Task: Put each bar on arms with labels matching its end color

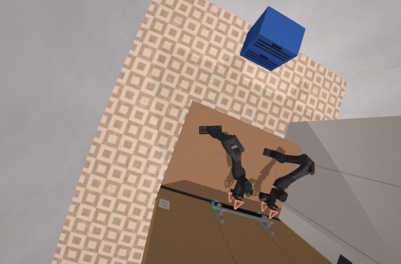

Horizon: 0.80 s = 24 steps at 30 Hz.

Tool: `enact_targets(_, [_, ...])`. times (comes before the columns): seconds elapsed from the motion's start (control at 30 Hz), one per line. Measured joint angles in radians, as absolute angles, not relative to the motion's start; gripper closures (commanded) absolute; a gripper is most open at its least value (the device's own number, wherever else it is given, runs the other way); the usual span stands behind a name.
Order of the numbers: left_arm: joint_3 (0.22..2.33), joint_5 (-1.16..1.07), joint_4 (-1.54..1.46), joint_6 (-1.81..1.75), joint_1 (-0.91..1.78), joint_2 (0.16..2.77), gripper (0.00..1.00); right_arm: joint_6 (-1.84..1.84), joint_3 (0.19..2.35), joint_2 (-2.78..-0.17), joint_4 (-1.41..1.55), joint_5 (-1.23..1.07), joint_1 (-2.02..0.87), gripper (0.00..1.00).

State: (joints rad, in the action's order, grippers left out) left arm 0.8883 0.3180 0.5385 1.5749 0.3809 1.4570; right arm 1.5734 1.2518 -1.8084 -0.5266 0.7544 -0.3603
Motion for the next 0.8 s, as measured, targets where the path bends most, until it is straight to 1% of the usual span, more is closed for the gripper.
enact_targets(0.8, [0.918, 0.318, 0.487, 1.575, 0.381, 1.447, 0.0, 1.573, 1.28, -1.796, -0.479, 0.754, -0.36, 0.0])
